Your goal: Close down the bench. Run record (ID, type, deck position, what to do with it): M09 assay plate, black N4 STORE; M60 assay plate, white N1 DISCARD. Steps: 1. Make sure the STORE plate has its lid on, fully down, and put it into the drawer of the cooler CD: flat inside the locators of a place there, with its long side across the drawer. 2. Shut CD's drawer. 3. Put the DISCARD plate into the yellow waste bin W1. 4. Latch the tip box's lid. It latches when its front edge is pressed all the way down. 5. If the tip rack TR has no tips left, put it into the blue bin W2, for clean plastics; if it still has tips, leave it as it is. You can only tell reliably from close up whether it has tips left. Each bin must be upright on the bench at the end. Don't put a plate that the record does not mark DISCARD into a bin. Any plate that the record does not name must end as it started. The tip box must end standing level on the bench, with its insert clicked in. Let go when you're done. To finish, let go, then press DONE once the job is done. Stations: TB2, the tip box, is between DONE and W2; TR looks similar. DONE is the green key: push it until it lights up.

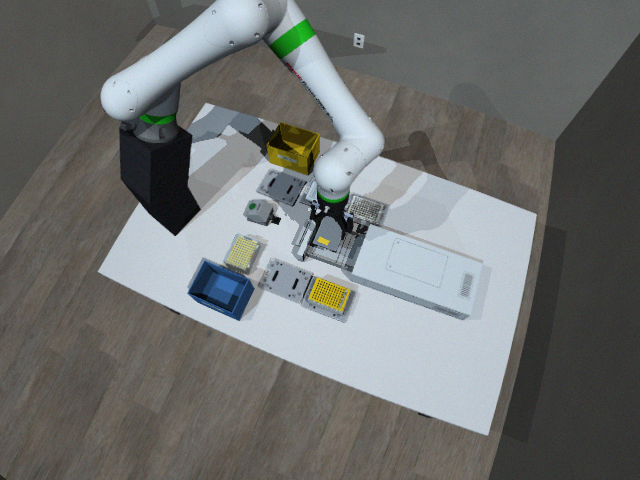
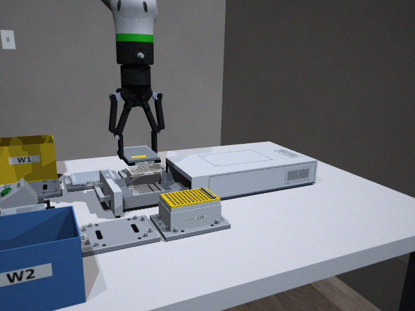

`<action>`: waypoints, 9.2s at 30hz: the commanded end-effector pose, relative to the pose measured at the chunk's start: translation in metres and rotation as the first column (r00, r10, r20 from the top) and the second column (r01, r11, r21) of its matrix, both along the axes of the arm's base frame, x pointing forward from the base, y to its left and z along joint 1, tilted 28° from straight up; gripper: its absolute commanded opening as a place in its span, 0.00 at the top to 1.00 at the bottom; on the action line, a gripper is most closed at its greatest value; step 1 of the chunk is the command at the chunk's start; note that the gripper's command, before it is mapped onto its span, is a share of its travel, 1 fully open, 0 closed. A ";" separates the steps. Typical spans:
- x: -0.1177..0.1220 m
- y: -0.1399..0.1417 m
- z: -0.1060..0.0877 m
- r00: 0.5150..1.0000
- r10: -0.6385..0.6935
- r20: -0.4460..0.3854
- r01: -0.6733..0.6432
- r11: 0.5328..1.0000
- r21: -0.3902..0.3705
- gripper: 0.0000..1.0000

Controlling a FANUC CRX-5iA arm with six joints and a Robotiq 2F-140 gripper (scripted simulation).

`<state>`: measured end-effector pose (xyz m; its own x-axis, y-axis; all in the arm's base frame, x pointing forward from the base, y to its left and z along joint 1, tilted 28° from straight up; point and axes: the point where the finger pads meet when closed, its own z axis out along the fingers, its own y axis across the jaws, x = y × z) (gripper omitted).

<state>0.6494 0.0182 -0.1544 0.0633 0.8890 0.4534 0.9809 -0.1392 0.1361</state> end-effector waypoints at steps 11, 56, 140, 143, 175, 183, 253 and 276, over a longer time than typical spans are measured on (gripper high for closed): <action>0.004 0.006 -0.015 1.000 -0.001 0.001 0.001 1.000 -0.001 0.90; 0.013 0.029 -0.061 1.000 -0.001 0.001 0.001 1.000 0.000 0.90; 0.018 0.041 -0.084 1.000 -0.001 0.001 0.001 1.000 0.000 0.90; 0.018 0.041 -0.085 1.000 -0.001 0.001 0.001 1.000 0.000 0.90; 0.020 0.045 -0.093 1.000 -0.001 0.001 0.001 1.000 0.000 0.90; 0.020 0.046 -0.095 1.000 -0.001 0.001 0.001 1.000 0.000 0.90; 0.020 0.046 -0.095 1.000 -0.001 0.001 0.001 1.000 0.000 0.35; 0.018 0.041 -0.085 1.000 -0.001 0.001 0.001 1.000 0.000 0.35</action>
<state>0.6675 0.0614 -0.2436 0.0632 0.8890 0.4535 0.9809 -0.1391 0.1360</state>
